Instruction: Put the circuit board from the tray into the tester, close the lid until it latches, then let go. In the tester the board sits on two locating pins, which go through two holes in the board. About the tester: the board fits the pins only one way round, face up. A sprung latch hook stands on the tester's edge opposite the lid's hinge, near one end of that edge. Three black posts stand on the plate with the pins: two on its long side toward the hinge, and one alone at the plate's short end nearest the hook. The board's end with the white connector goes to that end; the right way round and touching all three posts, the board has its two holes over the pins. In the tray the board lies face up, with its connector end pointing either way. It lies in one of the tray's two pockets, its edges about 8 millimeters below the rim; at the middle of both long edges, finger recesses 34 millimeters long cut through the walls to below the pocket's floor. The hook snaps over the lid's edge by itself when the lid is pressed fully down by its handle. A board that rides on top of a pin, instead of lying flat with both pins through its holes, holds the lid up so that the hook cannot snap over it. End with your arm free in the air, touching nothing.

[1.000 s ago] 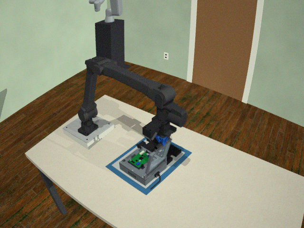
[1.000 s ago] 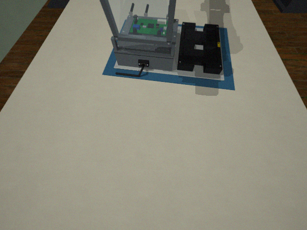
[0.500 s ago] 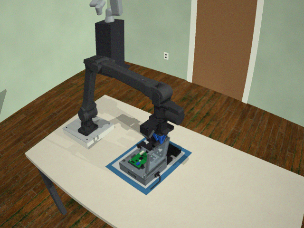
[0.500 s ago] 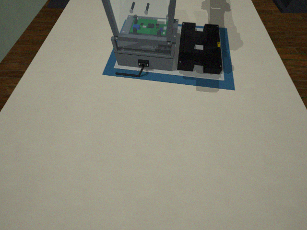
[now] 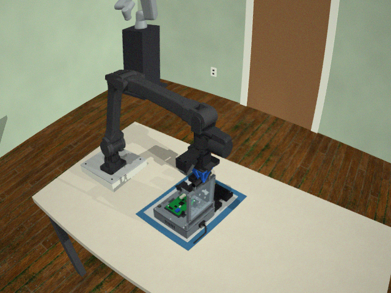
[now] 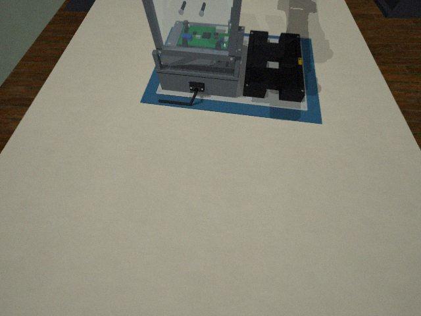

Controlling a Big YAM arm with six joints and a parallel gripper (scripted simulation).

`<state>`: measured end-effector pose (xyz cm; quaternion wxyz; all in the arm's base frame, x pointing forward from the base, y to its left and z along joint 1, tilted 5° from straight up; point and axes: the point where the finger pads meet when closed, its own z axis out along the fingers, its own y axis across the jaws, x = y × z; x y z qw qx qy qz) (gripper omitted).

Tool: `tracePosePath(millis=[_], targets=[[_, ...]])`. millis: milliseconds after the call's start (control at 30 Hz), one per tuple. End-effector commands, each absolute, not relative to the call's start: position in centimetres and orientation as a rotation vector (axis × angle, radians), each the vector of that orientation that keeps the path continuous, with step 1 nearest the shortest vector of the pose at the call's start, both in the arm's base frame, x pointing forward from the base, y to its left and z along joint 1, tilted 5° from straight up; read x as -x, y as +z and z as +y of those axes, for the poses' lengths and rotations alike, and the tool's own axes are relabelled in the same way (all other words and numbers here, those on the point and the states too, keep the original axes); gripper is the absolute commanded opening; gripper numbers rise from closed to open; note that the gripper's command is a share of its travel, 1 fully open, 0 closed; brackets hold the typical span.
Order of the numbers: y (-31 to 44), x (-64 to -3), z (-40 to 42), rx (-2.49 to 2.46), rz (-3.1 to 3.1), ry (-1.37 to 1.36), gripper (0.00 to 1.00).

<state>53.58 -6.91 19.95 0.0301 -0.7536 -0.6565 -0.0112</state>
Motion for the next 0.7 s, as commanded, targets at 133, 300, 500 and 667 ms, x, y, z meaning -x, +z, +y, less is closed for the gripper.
tracePosePath(millis=[133, 300, 500, 667], targets=[[22.0, -51.3, -6.4, 2.324, -2.029, -0.046, 0.0], [22.0, -50.5, -6.3, 2.323, -2.029, -0.045, 0.0], [21.8, -49.9, -6.2, 2.323, -2.029, -0.045, 0.0], [21.7, -49.1, -6.1, 2.322, -2.029, -0.045, 0.0]])
